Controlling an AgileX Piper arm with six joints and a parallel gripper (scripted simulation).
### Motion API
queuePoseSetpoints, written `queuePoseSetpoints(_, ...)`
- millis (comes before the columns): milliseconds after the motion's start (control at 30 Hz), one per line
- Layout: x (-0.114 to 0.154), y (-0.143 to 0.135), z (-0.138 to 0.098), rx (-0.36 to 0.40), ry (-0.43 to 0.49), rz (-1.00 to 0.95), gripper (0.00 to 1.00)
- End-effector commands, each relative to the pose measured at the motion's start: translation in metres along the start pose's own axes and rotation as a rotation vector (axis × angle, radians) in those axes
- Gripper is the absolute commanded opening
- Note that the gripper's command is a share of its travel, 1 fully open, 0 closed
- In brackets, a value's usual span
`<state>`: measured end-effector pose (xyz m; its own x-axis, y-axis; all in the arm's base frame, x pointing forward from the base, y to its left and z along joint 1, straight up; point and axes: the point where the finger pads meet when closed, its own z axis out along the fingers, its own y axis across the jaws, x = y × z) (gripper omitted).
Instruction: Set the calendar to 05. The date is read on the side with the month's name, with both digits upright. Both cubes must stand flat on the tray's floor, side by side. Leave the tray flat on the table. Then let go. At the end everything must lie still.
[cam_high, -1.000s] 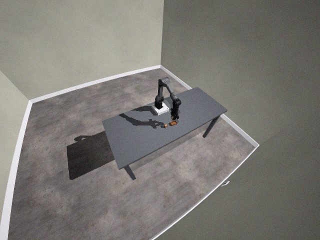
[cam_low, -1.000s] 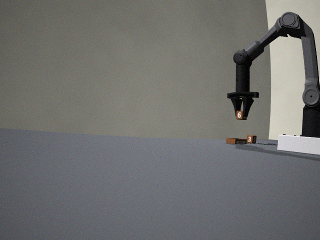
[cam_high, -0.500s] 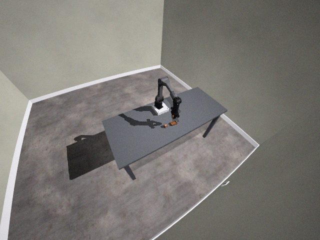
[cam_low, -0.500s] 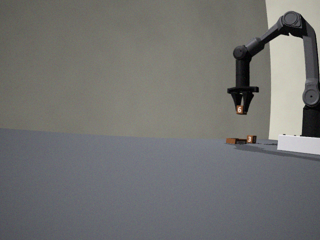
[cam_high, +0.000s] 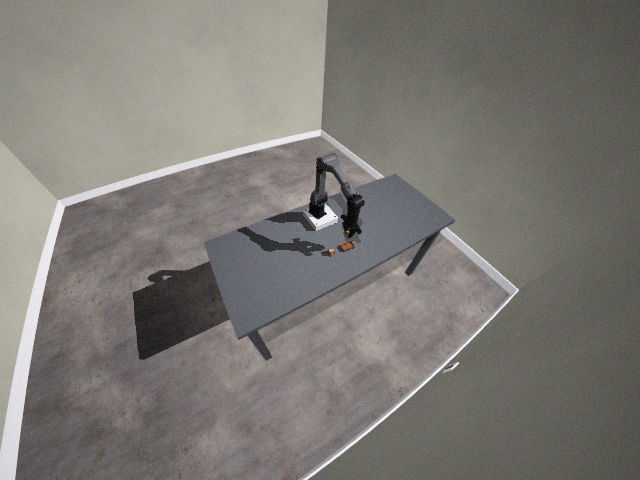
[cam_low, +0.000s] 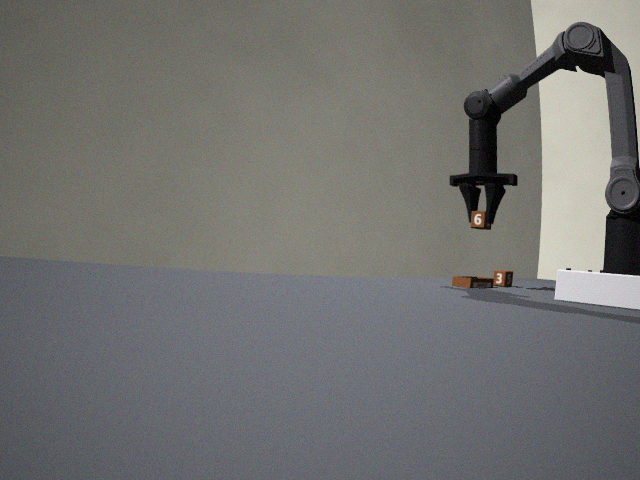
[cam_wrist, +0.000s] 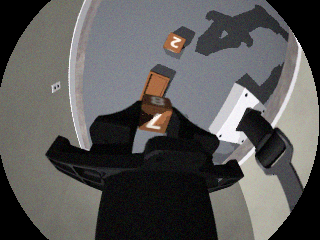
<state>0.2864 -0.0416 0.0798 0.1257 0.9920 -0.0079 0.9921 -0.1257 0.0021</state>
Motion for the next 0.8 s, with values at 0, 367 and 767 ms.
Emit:
queuePoseSetpoints(0,0.003,0.002,0.0,-0.001,0.001,-0.076,0.37)
queuePoseSetpoints(367,0.024,0.009,0.001,-0.001,0.002,-0.63,0.37)
queuePoseSetpoints(767,0.059,0.016,0.004,-0.001,0.001,-1.508,0.37)
